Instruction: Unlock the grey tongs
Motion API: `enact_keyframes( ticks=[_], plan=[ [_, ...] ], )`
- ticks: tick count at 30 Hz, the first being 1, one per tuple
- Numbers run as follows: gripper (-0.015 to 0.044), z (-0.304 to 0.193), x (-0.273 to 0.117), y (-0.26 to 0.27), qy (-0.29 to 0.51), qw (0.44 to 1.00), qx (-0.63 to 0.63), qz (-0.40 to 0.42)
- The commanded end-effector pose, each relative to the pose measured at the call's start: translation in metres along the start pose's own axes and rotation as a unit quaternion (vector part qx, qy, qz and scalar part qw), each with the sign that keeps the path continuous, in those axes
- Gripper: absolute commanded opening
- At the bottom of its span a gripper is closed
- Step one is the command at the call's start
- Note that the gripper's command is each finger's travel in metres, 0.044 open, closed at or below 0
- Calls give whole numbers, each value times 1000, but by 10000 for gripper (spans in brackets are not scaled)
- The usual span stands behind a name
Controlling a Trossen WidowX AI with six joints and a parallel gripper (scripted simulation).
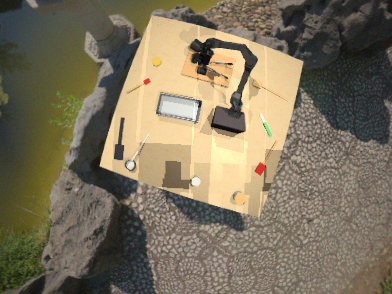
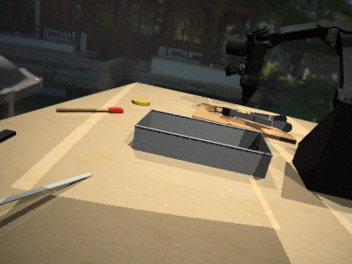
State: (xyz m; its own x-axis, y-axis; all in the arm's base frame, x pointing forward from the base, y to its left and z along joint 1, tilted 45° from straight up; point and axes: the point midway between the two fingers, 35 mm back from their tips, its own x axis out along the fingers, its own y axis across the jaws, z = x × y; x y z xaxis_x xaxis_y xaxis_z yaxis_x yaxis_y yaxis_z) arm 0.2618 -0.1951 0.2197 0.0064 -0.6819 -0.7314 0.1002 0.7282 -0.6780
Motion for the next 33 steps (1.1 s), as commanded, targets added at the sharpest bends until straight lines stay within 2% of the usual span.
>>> enact_keyframes(
  ticks=[1, 8, 12, 17, 33],
  plan=[
    [440, 0, -22, 42, 8, 1000, -7, 6],
    [440, -15, -69, 99, 5, 1000, -13, -18],
    [440, -15, -74, 100, 0, 1000, -15, -18],
    [440, -13, -108, 98, -45, 998, -39, -6],
    [440, -13, -108, 98, -45, 998, -39, -6]
  ],
)
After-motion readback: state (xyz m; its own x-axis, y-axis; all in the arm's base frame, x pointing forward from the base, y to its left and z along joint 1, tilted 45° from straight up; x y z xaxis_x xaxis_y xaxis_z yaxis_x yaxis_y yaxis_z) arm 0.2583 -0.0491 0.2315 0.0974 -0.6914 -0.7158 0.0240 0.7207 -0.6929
